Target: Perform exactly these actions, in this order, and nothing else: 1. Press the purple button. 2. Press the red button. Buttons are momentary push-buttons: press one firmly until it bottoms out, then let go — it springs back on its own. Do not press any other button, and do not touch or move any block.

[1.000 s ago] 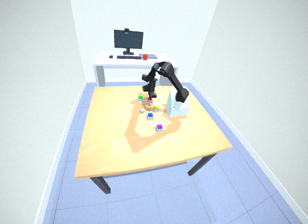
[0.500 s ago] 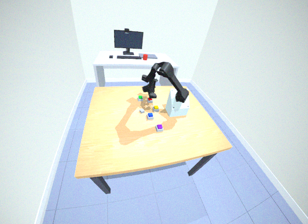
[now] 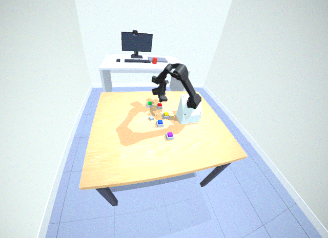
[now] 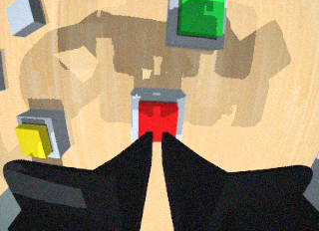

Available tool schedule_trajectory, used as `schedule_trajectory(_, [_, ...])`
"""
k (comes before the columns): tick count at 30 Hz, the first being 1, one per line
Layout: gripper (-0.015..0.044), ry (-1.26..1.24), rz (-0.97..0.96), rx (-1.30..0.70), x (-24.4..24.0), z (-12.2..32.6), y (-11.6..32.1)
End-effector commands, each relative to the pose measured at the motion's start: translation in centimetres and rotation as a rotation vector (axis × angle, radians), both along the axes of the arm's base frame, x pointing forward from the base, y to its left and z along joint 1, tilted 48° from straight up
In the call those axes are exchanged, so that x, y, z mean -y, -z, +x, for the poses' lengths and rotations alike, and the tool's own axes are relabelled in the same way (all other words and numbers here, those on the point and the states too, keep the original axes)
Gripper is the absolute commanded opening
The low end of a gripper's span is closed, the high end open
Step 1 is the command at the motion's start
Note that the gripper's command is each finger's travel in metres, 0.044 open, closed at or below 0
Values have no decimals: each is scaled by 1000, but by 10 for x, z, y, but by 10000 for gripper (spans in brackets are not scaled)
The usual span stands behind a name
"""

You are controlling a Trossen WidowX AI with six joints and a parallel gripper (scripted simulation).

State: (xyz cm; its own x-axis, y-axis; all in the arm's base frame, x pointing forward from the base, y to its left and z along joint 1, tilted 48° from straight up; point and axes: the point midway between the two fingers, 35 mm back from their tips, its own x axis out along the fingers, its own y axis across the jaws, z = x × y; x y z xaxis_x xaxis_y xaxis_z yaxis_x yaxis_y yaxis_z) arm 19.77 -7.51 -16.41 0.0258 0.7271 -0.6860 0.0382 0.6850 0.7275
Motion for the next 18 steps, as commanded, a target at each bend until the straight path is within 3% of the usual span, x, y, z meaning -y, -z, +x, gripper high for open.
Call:
schedule_trajectory(1, [99,-4,-21,-3,1,16,-19])
schedule_trajectory(12, [387,17,-77,0,-73,93,-157])
schedule_trajectory(18, [400,16,-52,8,-132,92,-230])
